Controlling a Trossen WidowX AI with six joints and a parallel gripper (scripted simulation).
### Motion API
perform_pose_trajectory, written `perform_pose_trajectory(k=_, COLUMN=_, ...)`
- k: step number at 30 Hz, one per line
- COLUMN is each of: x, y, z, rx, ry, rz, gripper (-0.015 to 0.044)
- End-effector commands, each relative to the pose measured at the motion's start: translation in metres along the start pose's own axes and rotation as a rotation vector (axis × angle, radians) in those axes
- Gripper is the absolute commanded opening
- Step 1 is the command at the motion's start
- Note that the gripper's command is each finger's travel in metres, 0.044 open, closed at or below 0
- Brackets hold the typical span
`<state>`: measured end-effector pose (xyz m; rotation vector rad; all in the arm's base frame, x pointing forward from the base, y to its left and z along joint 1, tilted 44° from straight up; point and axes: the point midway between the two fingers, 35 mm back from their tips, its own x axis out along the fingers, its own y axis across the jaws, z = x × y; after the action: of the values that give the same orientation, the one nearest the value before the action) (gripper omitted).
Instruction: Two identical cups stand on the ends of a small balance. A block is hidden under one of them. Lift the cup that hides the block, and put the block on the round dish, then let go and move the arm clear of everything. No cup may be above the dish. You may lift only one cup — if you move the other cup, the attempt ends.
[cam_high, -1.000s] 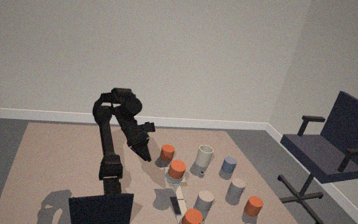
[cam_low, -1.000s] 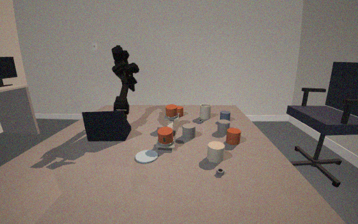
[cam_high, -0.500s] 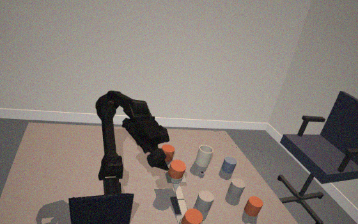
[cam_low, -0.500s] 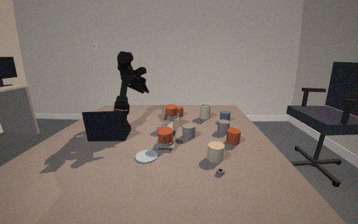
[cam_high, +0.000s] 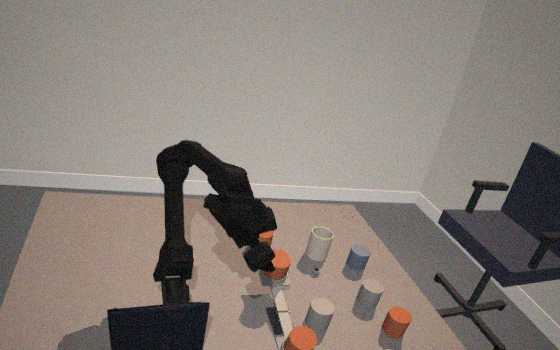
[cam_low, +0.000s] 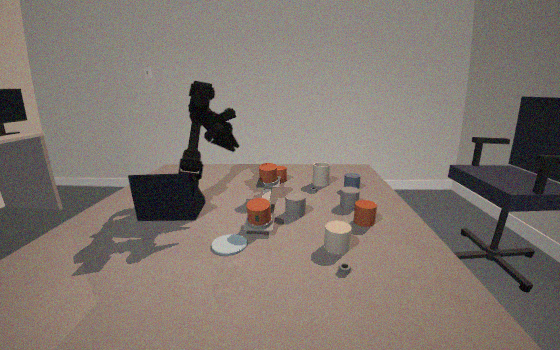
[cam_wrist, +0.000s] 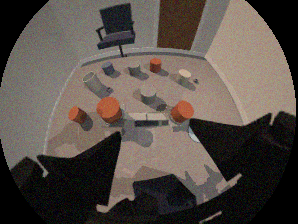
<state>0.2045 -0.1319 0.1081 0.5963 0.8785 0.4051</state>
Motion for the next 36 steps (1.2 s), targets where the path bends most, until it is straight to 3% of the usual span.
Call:
perform_pose_trajectory(k=1, x=0.004, y=-0.010, z=0.006, rx=-0.098, ry=0.047, rz=0.010, gripper=0.0440)
perform_pose_trajectory(k=36, x=0.107, y=-0.101, z=0.018, rx=-1.060, ry=0.459, rz=0.347, gripper=0.0440)
